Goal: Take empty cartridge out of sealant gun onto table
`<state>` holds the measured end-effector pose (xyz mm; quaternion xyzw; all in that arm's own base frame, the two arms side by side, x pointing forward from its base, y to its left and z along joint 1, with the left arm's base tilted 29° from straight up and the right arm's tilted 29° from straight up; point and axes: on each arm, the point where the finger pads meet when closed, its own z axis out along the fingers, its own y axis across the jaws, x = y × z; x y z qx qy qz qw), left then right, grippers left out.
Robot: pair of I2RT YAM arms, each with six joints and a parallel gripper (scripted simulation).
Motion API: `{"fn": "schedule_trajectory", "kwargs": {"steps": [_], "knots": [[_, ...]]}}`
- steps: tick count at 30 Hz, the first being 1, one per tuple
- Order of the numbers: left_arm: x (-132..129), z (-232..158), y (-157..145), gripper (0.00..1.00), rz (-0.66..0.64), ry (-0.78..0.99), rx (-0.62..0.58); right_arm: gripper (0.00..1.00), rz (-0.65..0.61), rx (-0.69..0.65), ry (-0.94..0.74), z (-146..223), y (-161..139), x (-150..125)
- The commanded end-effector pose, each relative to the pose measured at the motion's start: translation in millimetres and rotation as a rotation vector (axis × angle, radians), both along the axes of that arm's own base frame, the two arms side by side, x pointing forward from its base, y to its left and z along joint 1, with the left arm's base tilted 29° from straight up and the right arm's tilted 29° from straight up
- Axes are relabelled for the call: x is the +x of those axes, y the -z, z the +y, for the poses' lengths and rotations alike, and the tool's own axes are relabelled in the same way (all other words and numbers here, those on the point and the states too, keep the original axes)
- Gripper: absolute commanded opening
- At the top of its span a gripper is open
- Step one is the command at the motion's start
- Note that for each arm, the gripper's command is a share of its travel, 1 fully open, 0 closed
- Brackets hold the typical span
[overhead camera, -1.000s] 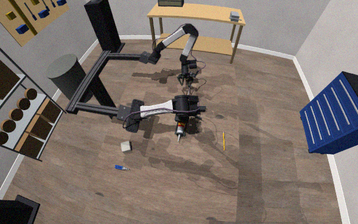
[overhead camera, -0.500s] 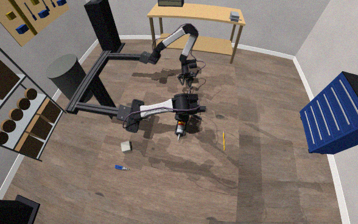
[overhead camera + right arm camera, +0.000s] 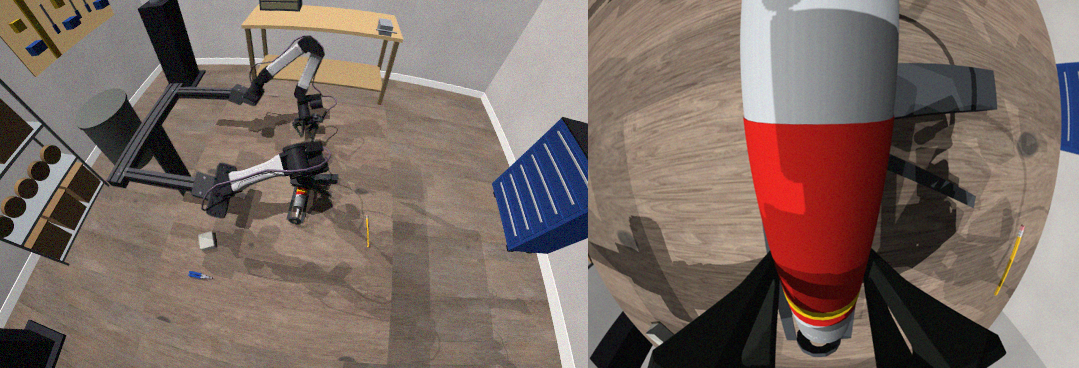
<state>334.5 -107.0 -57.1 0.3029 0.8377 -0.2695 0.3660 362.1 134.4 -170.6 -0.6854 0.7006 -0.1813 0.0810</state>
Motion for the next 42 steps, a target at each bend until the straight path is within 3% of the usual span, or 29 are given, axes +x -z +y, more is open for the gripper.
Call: {"fn": "schedule_trajectory", "kwargs": {"steps": [1,21,32,39,42], "knots": [[-1,3,-12,1.0,-0.025,0.015,-0.012,0.4,0.007,0.0,0.005,16,-1,-2],[-8,16,-23,1.0,-0.038,0.0,-0.022,0.4,-0.019,0.019,-0.002,22,-11,5],[-18,4,-52,1.0,-0.051,0.046,-0.132,0.4,-0.022,0.019,-0.001,47,-77,-23],[-28,1,-55,1.0,-0.06,0.091,-0.129,0.4,-0.064,0.06,0.088,53,-90,-31],[-36,0,-51,1.0,-0.052,0.117,-0.107,0.4,-0.098,0.1,0.209,51,-77,-39]]}}
